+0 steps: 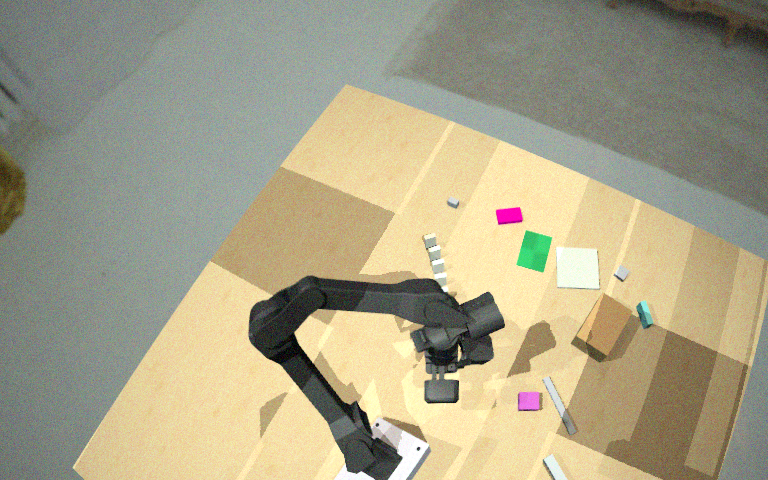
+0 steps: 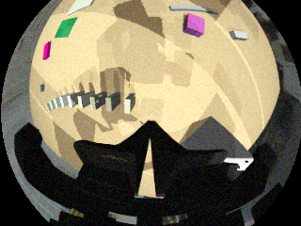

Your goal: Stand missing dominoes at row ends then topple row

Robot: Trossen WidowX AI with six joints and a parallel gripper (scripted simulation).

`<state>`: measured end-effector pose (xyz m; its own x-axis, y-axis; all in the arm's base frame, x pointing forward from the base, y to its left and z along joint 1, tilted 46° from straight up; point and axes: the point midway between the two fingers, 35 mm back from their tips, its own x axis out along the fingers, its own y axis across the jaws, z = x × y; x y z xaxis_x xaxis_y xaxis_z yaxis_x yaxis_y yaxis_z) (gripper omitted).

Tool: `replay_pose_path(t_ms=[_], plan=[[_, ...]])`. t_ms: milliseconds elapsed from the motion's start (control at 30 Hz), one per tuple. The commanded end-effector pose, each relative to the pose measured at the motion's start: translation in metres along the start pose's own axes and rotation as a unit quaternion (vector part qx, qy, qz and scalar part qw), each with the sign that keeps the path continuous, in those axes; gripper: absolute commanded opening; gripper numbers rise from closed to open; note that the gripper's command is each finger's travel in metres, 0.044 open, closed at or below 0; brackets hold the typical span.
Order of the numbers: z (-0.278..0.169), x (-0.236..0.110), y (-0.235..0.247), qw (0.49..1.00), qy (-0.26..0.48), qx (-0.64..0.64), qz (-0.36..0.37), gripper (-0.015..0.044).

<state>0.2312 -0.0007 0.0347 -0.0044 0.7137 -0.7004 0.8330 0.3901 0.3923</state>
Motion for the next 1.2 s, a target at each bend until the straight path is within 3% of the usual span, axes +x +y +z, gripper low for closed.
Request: replay_pose_path(t_ms=[0,267,1167], plan=[[0.0,0.0,0.001,1.0,0.0,0.002,0.002,0.0],[-0.001,0.081,0.001,1.0,0.001,0.002,0.003,0.0],[0.001,0.08,0.034,1.0,0.0,0.002,0.003,0.0]])
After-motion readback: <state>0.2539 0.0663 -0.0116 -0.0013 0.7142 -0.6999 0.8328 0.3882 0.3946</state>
